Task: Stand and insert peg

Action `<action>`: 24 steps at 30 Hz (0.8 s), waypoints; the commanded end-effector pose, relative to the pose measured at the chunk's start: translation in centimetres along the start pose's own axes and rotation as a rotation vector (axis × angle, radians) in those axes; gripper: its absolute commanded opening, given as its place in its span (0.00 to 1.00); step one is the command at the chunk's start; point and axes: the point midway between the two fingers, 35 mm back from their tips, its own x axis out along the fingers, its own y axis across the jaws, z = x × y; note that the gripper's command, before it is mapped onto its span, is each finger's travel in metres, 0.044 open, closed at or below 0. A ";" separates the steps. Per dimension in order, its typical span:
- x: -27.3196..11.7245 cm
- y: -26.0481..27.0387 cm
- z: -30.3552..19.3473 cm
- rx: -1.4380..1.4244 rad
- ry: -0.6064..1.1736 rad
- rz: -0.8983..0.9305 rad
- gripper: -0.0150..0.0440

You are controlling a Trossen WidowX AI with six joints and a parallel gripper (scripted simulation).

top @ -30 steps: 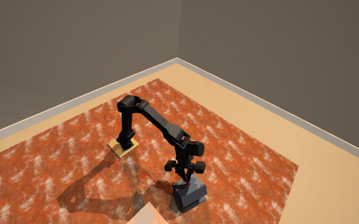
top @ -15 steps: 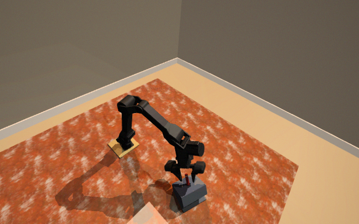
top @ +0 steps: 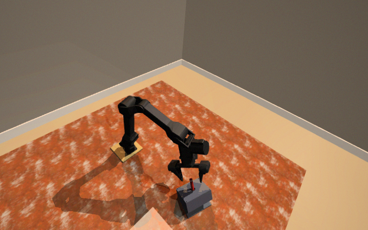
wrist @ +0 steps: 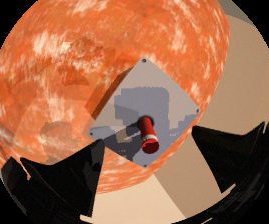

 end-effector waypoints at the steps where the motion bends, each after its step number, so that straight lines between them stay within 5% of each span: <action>1: -1.3 -0.3 -0.2 0.006 0.005 -0.009 1.00; 24: -6.8 0.0 0.3 0.002 -0.001 -0.010 1.00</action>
